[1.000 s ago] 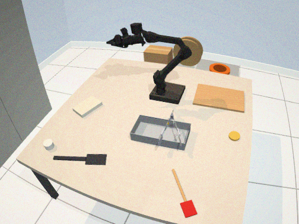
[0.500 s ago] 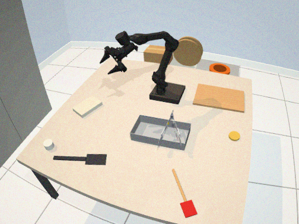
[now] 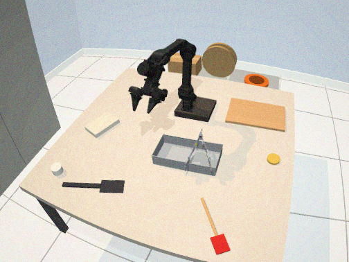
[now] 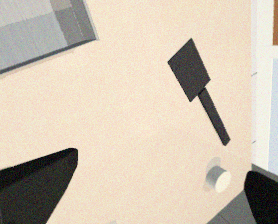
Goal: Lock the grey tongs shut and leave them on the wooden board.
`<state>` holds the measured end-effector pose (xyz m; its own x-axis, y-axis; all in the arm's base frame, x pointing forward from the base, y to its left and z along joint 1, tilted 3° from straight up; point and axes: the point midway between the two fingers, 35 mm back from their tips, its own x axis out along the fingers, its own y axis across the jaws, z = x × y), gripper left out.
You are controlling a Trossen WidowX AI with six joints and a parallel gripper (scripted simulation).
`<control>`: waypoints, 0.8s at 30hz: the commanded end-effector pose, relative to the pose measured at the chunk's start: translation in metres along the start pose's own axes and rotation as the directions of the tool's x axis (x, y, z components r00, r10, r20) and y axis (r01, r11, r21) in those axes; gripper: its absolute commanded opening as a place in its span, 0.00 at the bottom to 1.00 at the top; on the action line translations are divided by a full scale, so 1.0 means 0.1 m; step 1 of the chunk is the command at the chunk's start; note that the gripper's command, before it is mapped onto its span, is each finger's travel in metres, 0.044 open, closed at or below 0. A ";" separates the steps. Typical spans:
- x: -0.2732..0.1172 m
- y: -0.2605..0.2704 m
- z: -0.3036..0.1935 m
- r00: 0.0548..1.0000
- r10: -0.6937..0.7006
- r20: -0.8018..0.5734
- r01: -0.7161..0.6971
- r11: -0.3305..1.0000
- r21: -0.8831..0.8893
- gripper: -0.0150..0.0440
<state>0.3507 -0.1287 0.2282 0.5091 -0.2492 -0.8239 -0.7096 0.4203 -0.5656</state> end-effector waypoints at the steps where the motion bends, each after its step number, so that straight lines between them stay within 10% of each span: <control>1: 0.18 0.24 0.68 0.983 0.166 0.080 -0.101 0.851 -0.516 1.00; 8: 0.32 0.69 1.38 0.925 0.368 0.095 -0.039 0.341 -0.939 1.00; 17: 0.33 1.39 2.09 0.822 0.570 0.017 0.280 -0.377 -0.883 1.00; 24: 0.32 1.52 2.18 0.802 0.597 -0.005 0.346 -0.473 -0.810 1.00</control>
<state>0.3677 0.1098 0.1249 0.0037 0.0441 -0.9990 0.0226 -0.9988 -0.0441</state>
